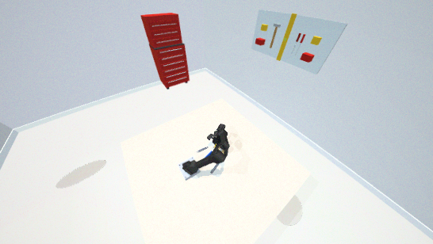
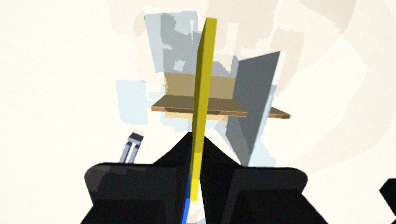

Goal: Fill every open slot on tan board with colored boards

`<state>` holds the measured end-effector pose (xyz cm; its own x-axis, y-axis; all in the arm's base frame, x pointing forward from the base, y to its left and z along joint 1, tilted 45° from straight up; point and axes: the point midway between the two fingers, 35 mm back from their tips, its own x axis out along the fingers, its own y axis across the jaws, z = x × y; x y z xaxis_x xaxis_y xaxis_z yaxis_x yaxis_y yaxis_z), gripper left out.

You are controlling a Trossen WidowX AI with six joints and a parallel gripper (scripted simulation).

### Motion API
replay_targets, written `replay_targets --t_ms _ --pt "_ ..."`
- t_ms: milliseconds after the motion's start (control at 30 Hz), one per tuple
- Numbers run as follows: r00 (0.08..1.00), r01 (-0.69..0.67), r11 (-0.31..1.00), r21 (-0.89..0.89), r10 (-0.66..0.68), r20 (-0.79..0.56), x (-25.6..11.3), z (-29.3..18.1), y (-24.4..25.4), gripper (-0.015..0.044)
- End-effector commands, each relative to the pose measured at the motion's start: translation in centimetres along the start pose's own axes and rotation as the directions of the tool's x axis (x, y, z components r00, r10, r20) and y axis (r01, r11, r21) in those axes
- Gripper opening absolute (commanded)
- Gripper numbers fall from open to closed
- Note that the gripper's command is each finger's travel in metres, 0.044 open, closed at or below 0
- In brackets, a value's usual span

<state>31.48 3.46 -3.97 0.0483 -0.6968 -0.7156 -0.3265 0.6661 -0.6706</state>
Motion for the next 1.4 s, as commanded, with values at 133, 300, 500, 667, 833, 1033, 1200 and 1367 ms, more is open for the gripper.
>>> replay_targets --t_ms 133,300,500,667,833,1033,1200,1367 --pt "1.0 0.003 1.0 -0.016 -0.003 -0.007 0.17 -0.18 -0.01 0.0" --pt "1.0 0.003 1.0 0.001 -0.003 -0.008 0.27 -0.3 0.01 0.0" --pt "1.0 0.003 1.0 0.01 -0.003 -0.008 0.27 -0.35 -0.02 0.0" --pt "1.0 0.003 1.0 0.013 -0.003 -0.008 0.27 -0.3 -0.06 0.0" --pt "1.0 0.003 1.0 0.003 -0.003 -0.008 0.27 -0.24 -0.14 0.0" --pt "1.0 0.003 1.0 -0.006 -0.003 -0.008 0.25 -0.32 -0.16 0.0" --pt "1.0 0.003 1.0 -0.008 -0.003 -0.008 0.23 -0.34 -0.16 0.0" --pt "1.0 0.003 1.0 -0.013 -0.003 -0.008 0.19 -0.37 -0.15 0.0"
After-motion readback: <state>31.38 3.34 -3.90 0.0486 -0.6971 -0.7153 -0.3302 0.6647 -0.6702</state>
